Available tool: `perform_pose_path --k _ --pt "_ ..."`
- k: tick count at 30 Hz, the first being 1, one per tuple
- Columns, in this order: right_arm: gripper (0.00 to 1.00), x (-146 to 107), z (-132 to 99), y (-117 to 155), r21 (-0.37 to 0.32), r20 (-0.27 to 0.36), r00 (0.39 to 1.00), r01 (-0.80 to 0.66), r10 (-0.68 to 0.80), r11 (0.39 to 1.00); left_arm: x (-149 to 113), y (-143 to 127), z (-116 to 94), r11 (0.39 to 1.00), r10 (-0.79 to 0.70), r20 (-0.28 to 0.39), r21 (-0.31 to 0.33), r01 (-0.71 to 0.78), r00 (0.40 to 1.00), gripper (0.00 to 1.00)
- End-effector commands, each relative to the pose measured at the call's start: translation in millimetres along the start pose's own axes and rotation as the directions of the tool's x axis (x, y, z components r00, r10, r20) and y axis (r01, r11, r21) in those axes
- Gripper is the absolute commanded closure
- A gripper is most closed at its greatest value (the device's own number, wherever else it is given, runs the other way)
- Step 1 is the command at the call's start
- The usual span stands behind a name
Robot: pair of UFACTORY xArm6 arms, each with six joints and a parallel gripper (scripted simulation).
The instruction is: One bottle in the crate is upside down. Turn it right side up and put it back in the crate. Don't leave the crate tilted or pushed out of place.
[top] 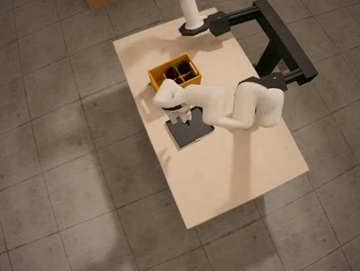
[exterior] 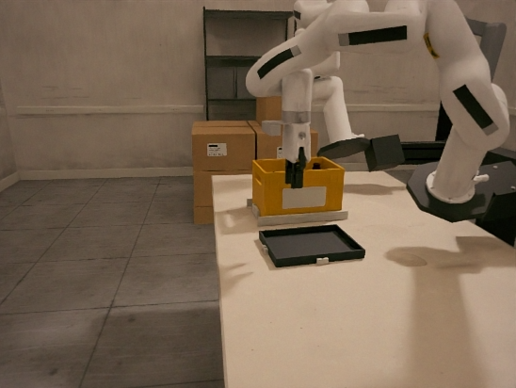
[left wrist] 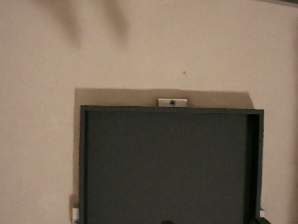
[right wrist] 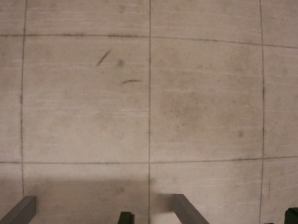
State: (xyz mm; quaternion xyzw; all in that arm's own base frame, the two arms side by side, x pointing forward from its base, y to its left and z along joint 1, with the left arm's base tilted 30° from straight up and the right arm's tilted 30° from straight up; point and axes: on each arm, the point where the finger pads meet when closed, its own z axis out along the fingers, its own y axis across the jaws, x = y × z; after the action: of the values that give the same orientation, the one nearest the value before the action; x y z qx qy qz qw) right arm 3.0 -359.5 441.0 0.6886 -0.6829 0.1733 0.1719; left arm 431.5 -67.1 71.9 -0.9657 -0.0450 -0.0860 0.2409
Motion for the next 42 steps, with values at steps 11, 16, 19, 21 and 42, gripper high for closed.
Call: perform_pose_path --k 11,16,19,21,42 --pt "0.0 1.0 -1.7 0.0 0.0 -0.004 1.0 0.0 0.0 1.0 1.0 -8.5 1.3 1.0 0.027 -0.002 -0.002 -0.027 1.0 0.57" --pt "0.0 1.0 -1.7 0.0 0.0 -0.004 1.0 0.0 0.0 1.0 1.0 -8.8 1.4 1.0 0.028 -0.002 -0.002 -0.028 1.0 0.57" --pt "0.0 1.0 -1.7 0.0 0.0 -0.004 1.0 0.0 0.0 1.0 1.0 -8.8 1.4 1.0 0.028 -0.002 -0.002 -0.028 1.0 0.57" --pt "0.0 1.0 -1.7 0.0 0.0 -0.004 1.0 0.0 0.0 1.0 1.0 -8.8 1.4 1.0 0.028 -0.002 -0.002 -0.028 1.0 0.57" --pt "0.0 1.0 -1.7 0.0 0.0 -0.004 1.0 0.0 0.0 1.0 1.0 -8.8 1.4 1.0 0.028 -0.002 -0.002 -0.028 1.0 0.57"
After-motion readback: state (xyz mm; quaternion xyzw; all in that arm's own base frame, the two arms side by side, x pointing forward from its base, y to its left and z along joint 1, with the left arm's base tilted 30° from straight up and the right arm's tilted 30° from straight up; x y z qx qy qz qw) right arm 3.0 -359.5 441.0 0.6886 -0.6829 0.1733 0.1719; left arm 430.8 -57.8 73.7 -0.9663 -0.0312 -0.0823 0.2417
